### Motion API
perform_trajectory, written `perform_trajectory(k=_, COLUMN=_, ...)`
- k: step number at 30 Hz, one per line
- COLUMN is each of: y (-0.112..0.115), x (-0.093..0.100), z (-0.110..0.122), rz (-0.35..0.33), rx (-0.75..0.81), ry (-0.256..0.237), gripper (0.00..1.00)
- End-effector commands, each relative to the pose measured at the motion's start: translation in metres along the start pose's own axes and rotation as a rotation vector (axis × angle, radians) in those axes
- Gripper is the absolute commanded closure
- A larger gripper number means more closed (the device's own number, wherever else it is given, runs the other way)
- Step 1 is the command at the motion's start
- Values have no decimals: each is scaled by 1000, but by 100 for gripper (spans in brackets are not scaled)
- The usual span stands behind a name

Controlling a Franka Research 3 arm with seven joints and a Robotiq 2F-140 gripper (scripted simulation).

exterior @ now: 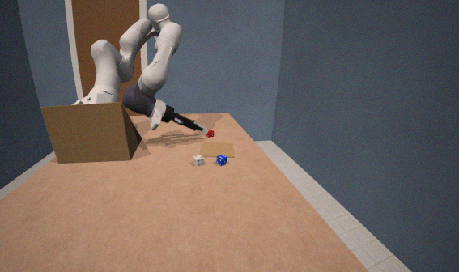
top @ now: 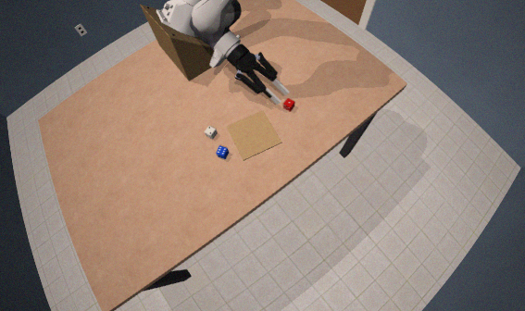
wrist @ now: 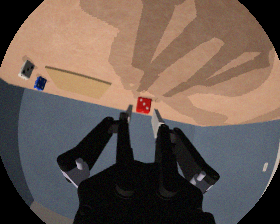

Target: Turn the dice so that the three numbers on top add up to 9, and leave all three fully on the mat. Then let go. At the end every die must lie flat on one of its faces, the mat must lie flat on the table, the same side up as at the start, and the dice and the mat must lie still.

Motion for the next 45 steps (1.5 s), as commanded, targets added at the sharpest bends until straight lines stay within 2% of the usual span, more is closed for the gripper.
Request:
perform_trajectory(k=1, y=2, x=1, z=2, rz=-5, rx=13, ry=10, gripper=72)
perform_trajectory(k=7, y=8, x=4, z=3, rz=-5, rx=13, ry=10, gripper=72)
perform_trajectory(k=20, y=51, x=28, z=11, rz=-5, rx=13, ry=10, gripper=72)
perform_trajectory(k=29, y=54, x=29, z=12, rz=-2, rx=12, ry=10, gripper=72)
perform_trajectory(k=33, y=61, x=26, z=14, rz=68, rx=10, ry=2, gripper=72)
perform_trajectory(k=36, y=75, x=20, z=17, rz=192, rx=9, ry=-20, gripper=72)
perform_trajectory(k=40, y=76, x=20, z=17, rz=202, rx=9, ry=-22, gripper=72)
perform_trajectory(k=45, y=88, x=16, z=18, rz=293, rx=15, ry=-46, gripper=72)
Point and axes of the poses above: the point where the finger pads meet when closed, its own x axis back along the fingers, its own z axis across the jaws, y = z × x, the point moved 6 cm from there along x, back along the fingers, and after that the axes turned 10 degrees about -x, right-handed, at the moved point
